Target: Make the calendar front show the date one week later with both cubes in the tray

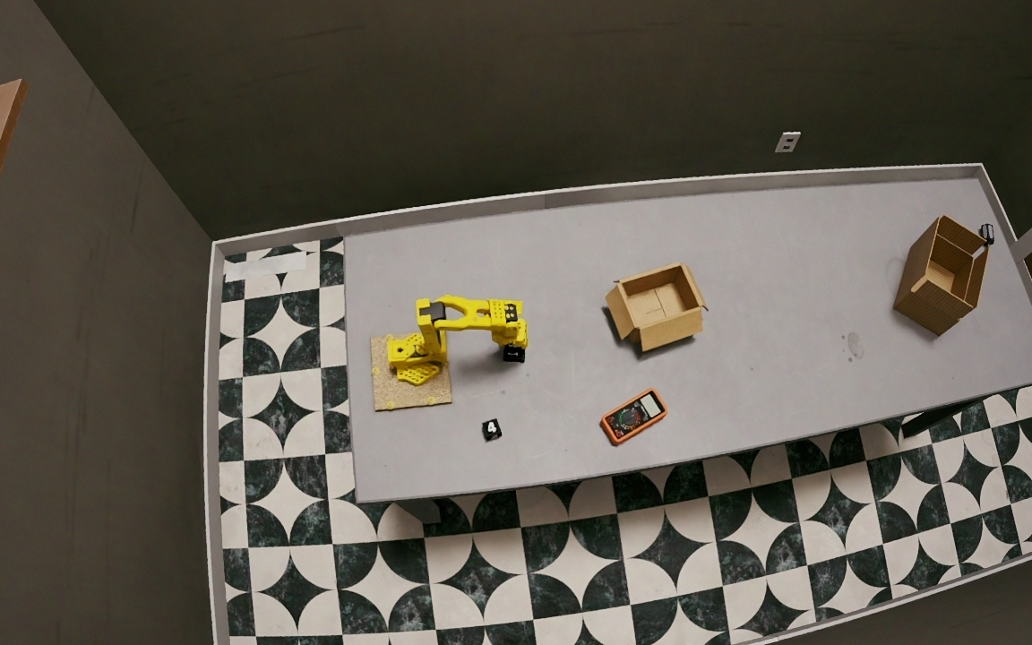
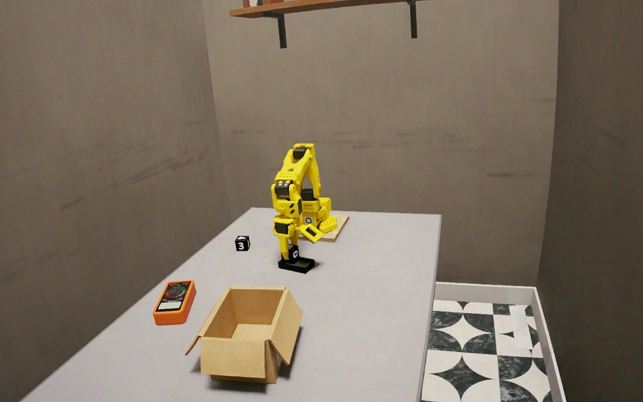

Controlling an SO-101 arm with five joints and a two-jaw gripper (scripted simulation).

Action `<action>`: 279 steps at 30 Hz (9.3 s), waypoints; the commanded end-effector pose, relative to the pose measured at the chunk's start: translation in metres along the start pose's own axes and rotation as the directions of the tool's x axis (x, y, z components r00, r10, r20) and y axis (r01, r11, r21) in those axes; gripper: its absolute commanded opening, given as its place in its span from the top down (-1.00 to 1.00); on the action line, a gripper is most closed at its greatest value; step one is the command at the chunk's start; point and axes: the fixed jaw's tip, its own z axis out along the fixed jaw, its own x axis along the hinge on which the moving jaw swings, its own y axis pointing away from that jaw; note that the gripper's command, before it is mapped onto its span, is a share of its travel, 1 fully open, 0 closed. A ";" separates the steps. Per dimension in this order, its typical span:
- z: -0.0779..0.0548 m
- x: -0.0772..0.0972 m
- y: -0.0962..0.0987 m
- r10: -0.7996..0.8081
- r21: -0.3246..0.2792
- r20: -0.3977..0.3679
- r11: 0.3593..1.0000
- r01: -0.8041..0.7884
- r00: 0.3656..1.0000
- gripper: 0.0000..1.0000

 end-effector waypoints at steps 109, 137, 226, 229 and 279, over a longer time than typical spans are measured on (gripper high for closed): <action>-0.026 -0.007 0.002 -0.042 0.020 0.004 0.999 0.042 0.999 1.00; -0.024 -0.132 0.052 -0.694 0.013 -0.013 0.720 0.694 0.720 1.00; -0.007 -0.133 0.052 -0.703 0.007 -0.014 0.711 0.703 0.711 1.00; -0.005 -0.133 0.052 -0.703 0.007 -0.014 0.711 0.703 0.711 1.00; 0.012 -0.132 0.052 -0.703 0.007 -0.014 0.711 0.703 0.711 1.00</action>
